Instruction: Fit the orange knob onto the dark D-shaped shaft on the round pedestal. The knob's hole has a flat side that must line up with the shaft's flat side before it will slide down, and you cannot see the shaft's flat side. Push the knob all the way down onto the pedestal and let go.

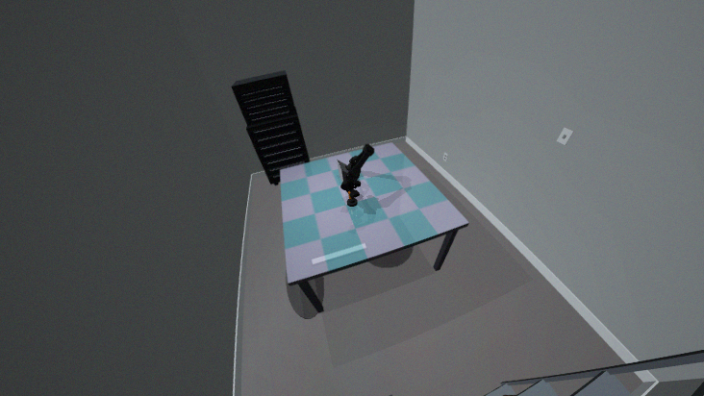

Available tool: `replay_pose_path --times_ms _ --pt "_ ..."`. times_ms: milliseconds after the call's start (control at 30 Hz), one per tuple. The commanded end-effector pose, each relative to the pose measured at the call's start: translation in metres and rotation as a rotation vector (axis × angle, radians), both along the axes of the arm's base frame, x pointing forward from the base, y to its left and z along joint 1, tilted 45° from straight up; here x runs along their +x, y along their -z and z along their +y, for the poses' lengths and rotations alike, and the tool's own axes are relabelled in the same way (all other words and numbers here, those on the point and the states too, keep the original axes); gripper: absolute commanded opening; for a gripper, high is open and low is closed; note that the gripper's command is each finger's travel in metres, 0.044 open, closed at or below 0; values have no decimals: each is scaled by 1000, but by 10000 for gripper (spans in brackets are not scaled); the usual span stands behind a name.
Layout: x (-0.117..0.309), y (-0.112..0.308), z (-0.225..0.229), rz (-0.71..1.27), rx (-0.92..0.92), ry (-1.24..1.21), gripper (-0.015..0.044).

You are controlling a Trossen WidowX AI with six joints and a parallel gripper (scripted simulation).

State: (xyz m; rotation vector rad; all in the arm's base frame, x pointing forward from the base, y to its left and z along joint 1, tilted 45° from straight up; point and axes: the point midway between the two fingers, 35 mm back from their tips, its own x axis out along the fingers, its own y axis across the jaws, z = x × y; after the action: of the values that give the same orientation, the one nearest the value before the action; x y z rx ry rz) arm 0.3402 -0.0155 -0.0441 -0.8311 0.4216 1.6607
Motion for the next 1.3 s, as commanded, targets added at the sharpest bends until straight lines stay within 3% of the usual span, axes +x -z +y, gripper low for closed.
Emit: replay_pose_path --times_ms 0,333,1267 --pt "1 -3 -1 -3 1 -2 0" --pt "1 -2 -2 -149 17 -151 0" --pt "0 2 3 -148 17 -151 0"
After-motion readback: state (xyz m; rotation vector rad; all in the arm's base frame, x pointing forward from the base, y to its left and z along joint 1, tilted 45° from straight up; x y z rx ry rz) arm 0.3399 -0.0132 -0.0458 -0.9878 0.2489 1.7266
